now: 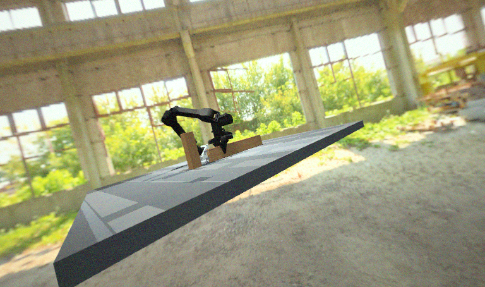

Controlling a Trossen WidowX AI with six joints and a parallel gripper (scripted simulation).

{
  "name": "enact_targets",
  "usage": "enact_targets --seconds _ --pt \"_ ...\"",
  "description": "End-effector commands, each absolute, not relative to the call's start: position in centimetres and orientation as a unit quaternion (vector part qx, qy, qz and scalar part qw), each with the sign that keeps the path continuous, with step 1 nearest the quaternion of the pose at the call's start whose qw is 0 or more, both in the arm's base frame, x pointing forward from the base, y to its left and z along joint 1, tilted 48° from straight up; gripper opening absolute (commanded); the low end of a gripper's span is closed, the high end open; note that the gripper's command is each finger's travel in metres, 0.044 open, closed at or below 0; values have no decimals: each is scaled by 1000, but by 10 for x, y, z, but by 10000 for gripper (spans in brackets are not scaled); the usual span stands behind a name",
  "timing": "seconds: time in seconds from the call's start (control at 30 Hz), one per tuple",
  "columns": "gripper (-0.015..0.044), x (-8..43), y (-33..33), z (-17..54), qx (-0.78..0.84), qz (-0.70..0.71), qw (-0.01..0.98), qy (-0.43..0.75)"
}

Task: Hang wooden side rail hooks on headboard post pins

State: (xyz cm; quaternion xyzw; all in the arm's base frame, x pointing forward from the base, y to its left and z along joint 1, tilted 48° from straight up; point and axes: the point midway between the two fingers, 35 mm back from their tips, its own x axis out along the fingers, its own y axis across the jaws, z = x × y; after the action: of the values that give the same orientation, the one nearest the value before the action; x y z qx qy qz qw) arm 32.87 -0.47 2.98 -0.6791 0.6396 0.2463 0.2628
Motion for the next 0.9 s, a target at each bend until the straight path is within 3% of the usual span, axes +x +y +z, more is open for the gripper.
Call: enact_targets --seconds 0.0,0.87 --pt "0 335 -5 31 -676 233 277 642" --pt "0 346 -5 32 -676 232 277 642"
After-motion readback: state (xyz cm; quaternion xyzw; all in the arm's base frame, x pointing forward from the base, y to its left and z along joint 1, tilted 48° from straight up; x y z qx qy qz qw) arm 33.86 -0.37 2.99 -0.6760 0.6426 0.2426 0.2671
